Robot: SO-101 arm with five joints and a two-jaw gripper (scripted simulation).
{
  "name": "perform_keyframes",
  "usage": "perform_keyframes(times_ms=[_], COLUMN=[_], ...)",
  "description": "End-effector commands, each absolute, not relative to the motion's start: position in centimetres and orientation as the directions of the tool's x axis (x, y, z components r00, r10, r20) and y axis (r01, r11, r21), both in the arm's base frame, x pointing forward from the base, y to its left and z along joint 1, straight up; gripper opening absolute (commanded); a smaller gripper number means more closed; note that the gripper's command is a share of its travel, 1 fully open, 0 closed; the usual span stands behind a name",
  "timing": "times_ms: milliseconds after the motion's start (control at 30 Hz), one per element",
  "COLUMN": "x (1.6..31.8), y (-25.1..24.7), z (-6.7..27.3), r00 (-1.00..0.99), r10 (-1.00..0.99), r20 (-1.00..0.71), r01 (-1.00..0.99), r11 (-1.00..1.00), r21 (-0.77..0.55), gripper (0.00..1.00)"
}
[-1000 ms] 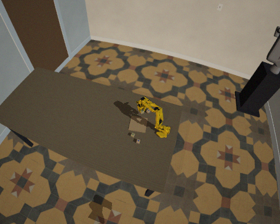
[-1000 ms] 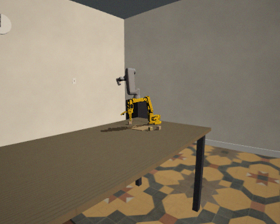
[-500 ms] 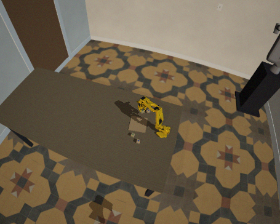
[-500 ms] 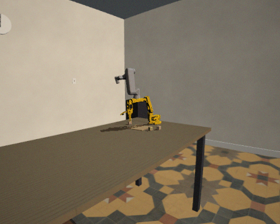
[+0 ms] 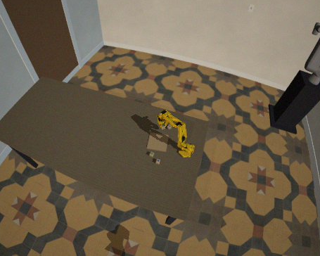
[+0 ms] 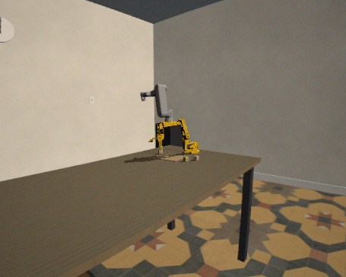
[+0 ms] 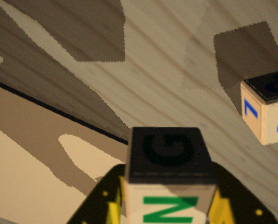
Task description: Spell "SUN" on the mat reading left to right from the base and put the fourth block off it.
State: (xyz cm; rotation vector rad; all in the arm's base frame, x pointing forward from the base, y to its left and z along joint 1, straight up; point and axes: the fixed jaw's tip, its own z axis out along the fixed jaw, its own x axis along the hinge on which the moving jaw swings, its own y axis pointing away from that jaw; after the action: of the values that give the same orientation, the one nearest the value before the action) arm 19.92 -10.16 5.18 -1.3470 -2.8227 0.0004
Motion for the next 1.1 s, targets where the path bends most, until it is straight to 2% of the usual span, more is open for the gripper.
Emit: perform_keyframes(times_ms=[0, 1067], x=[20.72, 20.78], y=[-10.72, -10.76], z=[6.87, 6.01], r00=[-0.624, -0.624], r10=[0.778, 0.778], r20=[-0.077, -0.077], r01=[0.778, 0.778], r11=[0.627, 0.627], r21=[0.031, 0.031], gripper=[0.0, 0.0])
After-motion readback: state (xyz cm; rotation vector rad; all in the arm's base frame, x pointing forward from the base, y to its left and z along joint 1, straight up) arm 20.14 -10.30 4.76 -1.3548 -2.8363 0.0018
